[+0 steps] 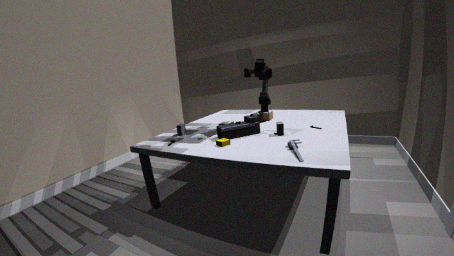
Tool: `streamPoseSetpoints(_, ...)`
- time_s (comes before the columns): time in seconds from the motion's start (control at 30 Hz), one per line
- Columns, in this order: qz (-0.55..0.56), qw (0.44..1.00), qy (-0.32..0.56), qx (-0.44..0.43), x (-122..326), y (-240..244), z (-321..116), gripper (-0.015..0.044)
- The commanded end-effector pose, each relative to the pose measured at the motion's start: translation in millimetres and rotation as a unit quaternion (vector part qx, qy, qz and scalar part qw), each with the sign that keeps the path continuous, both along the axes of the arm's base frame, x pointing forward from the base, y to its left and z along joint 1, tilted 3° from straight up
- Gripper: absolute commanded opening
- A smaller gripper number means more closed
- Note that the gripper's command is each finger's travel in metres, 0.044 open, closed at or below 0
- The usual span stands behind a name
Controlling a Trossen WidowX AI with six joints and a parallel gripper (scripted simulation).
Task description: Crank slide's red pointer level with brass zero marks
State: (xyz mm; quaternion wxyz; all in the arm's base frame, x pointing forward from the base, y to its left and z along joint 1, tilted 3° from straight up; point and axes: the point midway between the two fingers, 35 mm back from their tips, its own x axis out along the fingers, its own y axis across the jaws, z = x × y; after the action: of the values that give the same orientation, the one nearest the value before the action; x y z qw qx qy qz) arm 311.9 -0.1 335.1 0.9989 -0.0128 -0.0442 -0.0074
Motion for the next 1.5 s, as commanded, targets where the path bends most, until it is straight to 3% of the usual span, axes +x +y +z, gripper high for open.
streamPoseSetpoints(0.0,0.000,1.000,0.002,0.000,1,0,-1,0.0426)
streamPoseSetpoints(0.5,-0.045,0.979,0.195,0.032,57,-46,-70,0.0440)
streamPoseSetpoints(1.03,-0.093,0.909,0.390,0.110,82,-107,-160,0.0440)
streamPoseSetpoints(1.47,-0.095,0.905,0.398,0.114,85,-107,-222,0.0440)
